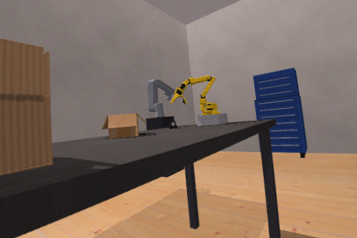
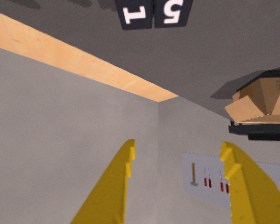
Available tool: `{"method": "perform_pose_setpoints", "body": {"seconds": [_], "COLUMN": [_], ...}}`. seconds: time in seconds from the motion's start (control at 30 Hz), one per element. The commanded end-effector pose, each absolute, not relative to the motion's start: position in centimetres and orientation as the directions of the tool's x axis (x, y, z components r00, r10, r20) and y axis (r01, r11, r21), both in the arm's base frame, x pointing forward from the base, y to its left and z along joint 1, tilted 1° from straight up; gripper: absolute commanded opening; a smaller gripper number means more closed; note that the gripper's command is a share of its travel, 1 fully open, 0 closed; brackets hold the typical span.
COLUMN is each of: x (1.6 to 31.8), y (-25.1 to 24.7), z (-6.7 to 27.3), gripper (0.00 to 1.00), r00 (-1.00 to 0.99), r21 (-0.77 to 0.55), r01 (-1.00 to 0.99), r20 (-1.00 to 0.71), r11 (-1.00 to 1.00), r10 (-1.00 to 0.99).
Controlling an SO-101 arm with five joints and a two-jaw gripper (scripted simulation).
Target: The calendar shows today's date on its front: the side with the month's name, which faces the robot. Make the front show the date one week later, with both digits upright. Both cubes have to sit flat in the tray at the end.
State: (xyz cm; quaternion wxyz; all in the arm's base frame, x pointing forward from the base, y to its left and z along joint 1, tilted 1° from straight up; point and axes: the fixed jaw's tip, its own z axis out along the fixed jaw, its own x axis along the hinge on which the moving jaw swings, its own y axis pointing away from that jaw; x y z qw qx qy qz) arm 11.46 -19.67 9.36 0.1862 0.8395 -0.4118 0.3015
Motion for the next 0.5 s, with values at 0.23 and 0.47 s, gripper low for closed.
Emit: {"method": "perform_pose_setpoints", "body": {"seconds": [0.23, 0.47], "x": [11.11, 10.97], "y": [-20.2, -20.41], "z": [9.71, 9.79], "gripper": [0.35, 0.35], "r00": [0.208, 0.036], "r21": [-0.133, -0.231], "r01": [-0.925, -0.954], "r20": [0.606, 0.547], "r11": [-0.356, -0.192], "r10": [-0.768, -0.836]}}
